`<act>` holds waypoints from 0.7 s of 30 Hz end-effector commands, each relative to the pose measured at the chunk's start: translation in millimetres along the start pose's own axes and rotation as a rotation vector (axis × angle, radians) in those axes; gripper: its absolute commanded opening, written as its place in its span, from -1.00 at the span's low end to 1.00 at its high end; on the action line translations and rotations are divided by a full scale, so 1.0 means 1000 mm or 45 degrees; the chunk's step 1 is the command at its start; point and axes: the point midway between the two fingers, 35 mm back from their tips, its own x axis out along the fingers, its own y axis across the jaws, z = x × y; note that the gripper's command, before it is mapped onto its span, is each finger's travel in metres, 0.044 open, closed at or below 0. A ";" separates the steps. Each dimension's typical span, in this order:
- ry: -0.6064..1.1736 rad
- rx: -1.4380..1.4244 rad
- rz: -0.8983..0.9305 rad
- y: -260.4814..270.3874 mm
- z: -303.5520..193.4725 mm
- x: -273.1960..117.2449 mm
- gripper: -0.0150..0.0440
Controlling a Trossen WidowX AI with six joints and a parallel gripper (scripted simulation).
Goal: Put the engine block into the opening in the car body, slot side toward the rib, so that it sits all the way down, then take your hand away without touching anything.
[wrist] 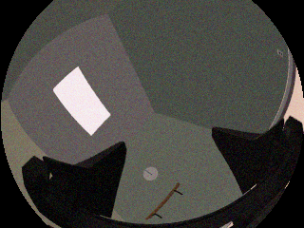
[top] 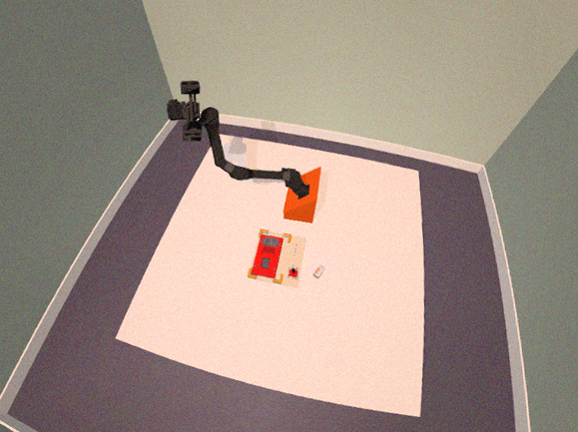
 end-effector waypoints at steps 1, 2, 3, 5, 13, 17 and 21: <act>-0.061 -0.024 -0.009 0.025 -0.010 -0.003 1.00; -0.076 -0.025 -0.012 0.029 -0.012 -0.004 1.00; -0.090 -0.026 -0.014 0.034 -0.013 -0.004 1.00; -0.119 -0.029 -0.017 0.043 -0.017 -0.004 1.00; -0.218 -0.060 -0.021 0.077 -0.039 0.001 1.00; -0.257 -0.106 -0.021 0.094 -0.055 0.006 1.00; -0.287 -0.152 -0.020 0.109 -0.073 0.014 1.00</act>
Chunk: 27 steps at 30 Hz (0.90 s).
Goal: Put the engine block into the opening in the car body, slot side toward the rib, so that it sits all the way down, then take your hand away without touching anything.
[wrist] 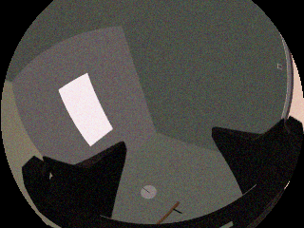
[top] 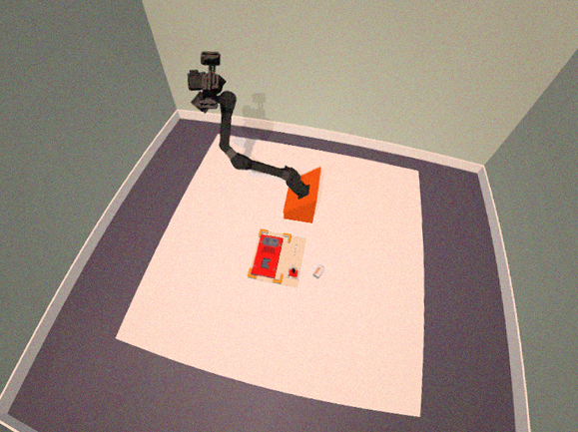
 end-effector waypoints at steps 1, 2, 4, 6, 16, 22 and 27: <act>-0.029 -0.057 0.013 0.020 -0.023 0.004 1.00; -0.037 -0.063 0.011 0.022 -0.026 0.005 1.00; -0.052 -0.074 0.007 0.026 -0.032 0.009 1.00; -0.066 -0.085 0.004 0.031 -0.039 0.012 1.00; -0.164 -0.159 -0.017 0.038 -0.056 0.032 1.00; -0.177 -0.190 -0.024 0.040 -0.067 0.040 1.00; -0.199 -0.309 -0.060 0.035 -0.079 0.052 1.00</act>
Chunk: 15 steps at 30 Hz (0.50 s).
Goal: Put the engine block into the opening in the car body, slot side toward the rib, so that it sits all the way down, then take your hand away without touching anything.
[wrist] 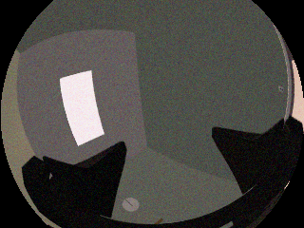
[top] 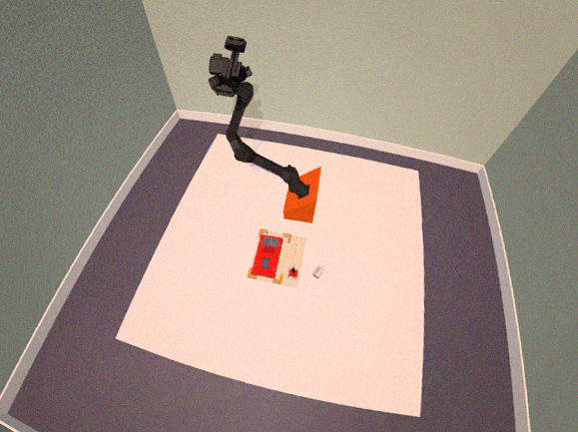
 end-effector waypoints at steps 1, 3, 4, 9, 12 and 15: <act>-0.005 -0.103 -0.006 0.004 -0.019 0.007 1.00; -0.001 -0.106 -0.006 0.007 -0.026 0.010 1.00; -0.003 -0.109 -0.008 0.006 -0.027 0.011 1.00; -0.030 -0.154 -0.025 0.003 -0.047 0.020 1.00; -0.018 -0.155 -0.026 0.006 -0.060 0.025 1.00; 0.001 -0.156 -0.029 0.007 -0.076 0.032 1.00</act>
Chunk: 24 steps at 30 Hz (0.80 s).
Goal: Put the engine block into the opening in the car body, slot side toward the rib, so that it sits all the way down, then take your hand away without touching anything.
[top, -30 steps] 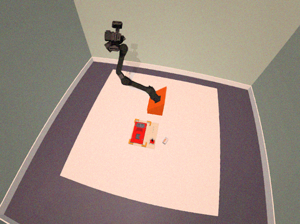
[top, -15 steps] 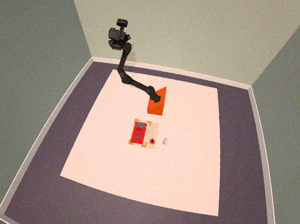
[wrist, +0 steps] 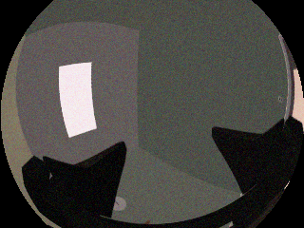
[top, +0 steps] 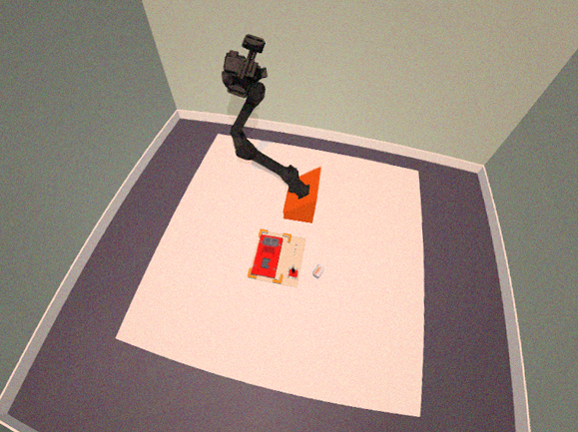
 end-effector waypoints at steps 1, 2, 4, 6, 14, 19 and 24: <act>0.031 -0.022 0.007 0.008 -0.028 0.008 1.00; 0.041 -0.023 0.005 0.009 -0.036 0.011 1.00; 0.062 -0.024 0.000 0.010 -0.050 0.017 1.00; 0.083 -0.025 -0.008 0.011 -0.065 0.023 1.00; 0.119 -0.110 -0.101 -0.011 -0.102 0.046 1.00; 0.146 -0.115 -0.124 -0.017 -0.120 0.054 1.00; 0.215 -0.128 -0.164 -0.030 -0.158 0.068 1.00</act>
